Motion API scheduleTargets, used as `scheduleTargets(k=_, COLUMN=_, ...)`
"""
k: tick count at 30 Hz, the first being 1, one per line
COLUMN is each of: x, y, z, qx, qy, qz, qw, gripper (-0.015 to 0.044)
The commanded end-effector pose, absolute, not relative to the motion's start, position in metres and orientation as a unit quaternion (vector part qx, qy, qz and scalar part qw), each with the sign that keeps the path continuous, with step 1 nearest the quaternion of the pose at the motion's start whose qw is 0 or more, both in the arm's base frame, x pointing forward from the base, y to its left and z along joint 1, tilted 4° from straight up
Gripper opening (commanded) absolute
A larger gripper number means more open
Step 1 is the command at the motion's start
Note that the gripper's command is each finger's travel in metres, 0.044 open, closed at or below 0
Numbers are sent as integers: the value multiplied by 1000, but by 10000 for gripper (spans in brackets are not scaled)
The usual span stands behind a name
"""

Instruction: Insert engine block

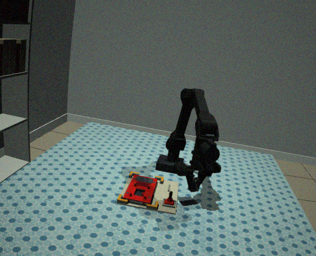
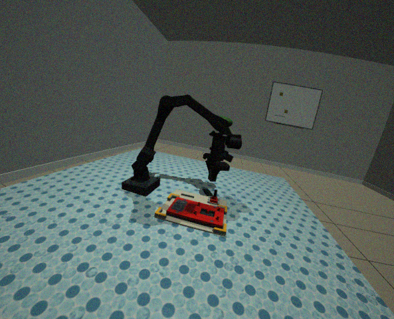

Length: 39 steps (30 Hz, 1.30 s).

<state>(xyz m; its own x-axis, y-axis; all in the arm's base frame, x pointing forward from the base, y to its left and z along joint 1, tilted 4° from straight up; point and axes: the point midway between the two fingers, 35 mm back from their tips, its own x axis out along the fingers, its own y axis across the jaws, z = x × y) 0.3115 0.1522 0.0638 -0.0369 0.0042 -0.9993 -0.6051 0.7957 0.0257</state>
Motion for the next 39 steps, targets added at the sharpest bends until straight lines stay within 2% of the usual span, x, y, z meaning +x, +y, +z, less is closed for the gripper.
scheduleTargets(k=1, x=311, y=152, z=55, qx=-222, qy=684, qz=233, qw=655, gripper=0)
scheduleTargets(k=39, x=308, y=152, z=-8, qx=-222, qy=684, qz=233, qw=655, gripper=0)
